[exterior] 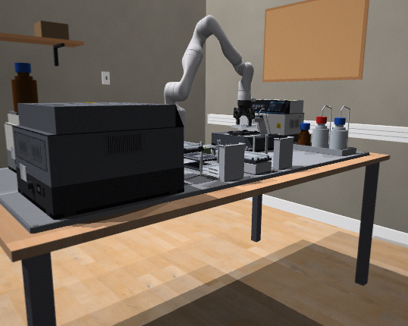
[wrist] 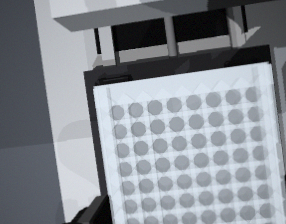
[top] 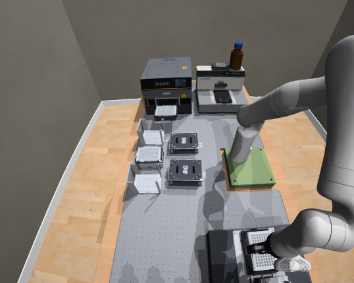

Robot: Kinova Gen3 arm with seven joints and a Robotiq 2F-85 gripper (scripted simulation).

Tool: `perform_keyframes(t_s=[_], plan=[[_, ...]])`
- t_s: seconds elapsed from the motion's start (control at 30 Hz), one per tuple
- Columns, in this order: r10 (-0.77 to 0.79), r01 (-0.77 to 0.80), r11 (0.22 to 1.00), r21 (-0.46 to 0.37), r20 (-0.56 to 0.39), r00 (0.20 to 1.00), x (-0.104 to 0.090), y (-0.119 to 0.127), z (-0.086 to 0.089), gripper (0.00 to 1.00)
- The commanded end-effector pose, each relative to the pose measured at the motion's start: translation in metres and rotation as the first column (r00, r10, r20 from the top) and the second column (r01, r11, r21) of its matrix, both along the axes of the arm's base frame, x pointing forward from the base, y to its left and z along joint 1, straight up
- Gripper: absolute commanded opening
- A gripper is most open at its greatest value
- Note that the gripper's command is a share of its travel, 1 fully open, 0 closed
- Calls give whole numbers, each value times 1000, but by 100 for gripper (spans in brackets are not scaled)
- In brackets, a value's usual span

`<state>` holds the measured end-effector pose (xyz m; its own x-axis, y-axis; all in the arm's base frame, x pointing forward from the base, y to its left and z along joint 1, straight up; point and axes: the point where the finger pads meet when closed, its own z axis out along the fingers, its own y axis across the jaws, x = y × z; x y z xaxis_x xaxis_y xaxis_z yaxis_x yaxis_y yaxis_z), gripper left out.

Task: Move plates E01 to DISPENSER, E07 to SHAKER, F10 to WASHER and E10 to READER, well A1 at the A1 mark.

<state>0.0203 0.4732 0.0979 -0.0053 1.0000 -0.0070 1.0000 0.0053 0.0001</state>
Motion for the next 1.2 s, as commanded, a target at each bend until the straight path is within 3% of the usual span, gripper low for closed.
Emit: perform_keyframes(t_s=[0.0, 1.17], plan=[[0, 0, 1000, 2, 0, 1000, 0, 0, 2, 94], [0, 0, 1000, 2, 0, 1000, 0, 1, 43, 94]])
